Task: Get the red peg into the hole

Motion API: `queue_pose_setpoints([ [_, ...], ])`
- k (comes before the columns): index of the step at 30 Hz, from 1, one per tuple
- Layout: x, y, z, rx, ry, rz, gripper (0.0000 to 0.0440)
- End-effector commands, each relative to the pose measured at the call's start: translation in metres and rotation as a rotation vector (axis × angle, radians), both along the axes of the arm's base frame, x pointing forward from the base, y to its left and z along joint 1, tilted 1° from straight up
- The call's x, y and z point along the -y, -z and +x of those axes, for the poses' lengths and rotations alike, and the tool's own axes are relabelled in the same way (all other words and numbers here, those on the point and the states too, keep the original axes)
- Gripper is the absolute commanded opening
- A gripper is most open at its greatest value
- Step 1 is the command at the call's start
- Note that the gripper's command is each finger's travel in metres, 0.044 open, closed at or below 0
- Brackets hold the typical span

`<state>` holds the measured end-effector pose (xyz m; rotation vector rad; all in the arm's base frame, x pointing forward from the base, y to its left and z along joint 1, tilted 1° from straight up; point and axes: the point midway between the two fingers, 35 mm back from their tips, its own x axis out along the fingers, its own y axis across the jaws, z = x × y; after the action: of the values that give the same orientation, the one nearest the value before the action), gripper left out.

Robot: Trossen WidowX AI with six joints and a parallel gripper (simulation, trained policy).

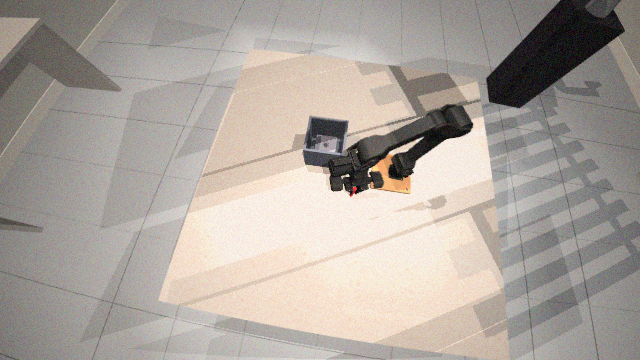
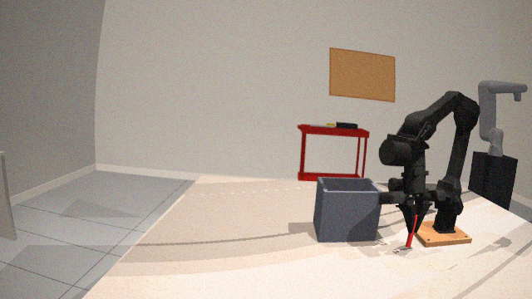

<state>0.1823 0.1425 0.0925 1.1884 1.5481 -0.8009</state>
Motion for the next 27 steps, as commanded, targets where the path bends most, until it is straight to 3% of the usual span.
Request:
queue_pose_setpoints([
  [1, -0.001, -0.018, 0.004, 0.048, -0.01, 0.04, 0.0],
  [14, 0.019, -0.082, 0.022, 0.238, -0.029, 0.058, 0.0],
  [27, 0.067, -0.132, 0.043, 0.39, 0.018, -0.052, 0.0],
])
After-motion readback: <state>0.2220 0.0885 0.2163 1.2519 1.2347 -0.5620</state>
